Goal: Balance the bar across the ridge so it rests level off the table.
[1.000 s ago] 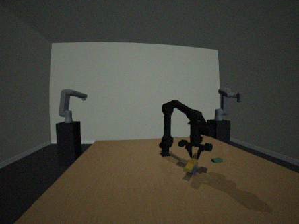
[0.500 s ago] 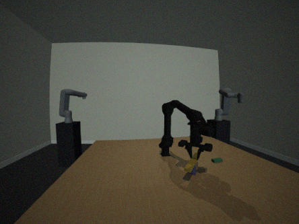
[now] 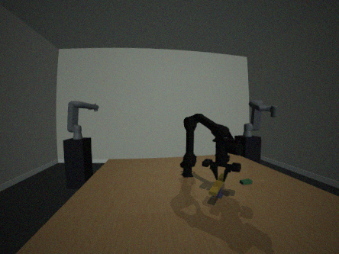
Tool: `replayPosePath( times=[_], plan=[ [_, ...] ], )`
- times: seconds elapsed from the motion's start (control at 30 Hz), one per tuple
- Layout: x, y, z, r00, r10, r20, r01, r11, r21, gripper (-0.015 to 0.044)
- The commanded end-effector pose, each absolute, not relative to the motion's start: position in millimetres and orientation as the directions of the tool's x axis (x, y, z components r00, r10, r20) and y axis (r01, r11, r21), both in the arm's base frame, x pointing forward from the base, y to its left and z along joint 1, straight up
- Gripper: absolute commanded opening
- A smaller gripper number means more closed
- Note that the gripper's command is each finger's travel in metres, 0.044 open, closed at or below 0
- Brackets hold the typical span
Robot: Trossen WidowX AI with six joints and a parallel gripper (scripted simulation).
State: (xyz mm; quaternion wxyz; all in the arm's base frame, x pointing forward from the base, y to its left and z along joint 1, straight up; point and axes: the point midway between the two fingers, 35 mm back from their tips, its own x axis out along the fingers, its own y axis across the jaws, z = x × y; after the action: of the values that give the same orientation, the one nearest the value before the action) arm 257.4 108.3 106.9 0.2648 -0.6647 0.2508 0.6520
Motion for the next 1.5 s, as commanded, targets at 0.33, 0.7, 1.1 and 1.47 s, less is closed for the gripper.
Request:
replayPosePath(
  times=[0.33, 0.7, 1.1, 1.47],
  plan=[
    [257.5, 107.8, 105.0, 0.024, 0.01, -1.0, -0.677, -0.736, -0.024, 0.0],
    [257.5, 107.8, 104.1, 0.024, 0.01, -1.0, -0.677, -0.736, -0.024, 0.0],
    [257.6, 107.8, 103.1, 0.024, 0.01, -1.0, -0.677, -0.736, -0.024, 0.0],
    [257.6, 107.8, 102.1, 0.024, 0.01, -1.0, -0.677, -0.736, -0.024, 0.0]
  ],
)
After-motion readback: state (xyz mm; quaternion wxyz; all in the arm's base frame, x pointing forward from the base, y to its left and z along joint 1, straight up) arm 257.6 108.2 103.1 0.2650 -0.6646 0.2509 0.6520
